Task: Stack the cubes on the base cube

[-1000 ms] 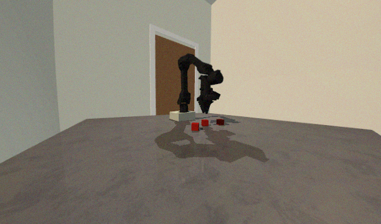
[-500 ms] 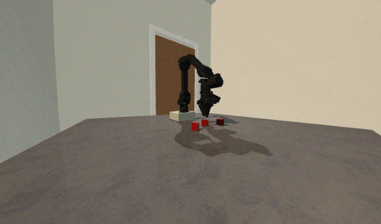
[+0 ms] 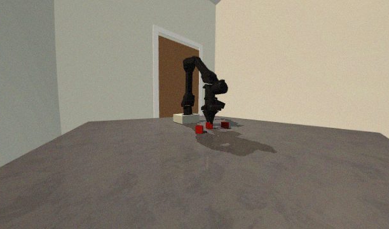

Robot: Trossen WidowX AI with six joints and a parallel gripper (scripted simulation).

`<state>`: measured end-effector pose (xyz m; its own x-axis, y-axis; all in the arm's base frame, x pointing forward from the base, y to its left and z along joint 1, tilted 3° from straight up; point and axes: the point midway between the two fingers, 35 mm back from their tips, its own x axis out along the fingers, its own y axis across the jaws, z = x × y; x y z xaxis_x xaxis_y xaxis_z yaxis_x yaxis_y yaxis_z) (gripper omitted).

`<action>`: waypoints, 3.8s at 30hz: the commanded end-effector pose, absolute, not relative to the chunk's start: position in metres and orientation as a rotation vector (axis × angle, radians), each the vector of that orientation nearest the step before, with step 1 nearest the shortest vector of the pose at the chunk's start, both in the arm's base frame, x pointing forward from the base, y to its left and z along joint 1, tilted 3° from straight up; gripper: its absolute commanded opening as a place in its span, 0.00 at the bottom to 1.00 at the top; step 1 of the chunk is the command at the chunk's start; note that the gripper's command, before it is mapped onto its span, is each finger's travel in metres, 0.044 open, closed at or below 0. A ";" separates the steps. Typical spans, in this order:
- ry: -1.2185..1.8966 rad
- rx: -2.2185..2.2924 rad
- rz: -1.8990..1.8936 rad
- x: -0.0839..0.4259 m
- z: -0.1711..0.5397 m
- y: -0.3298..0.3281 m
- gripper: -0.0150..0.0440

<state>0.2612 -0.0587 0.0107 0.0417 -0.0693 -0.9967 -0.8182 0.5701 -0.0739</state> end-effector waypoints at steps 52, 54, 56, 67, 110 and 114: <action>1.444 -0.806 0.703 0.258 0.101 -0.053 0.43; 1.444 -0.806 0.703 0.257 0.105 -0.053 0.43; 1.444 -0.806 0.703 0.257 0.106 -0.053 0.43; 1.501 -0.588 0.488 0.265 0.100 -0.040 0.43; 1.485 0.413 -0.482 0.290 0.073 0.024 0.43; 1.461 0.506 -0.571 0.291 0.070 0.031 0.43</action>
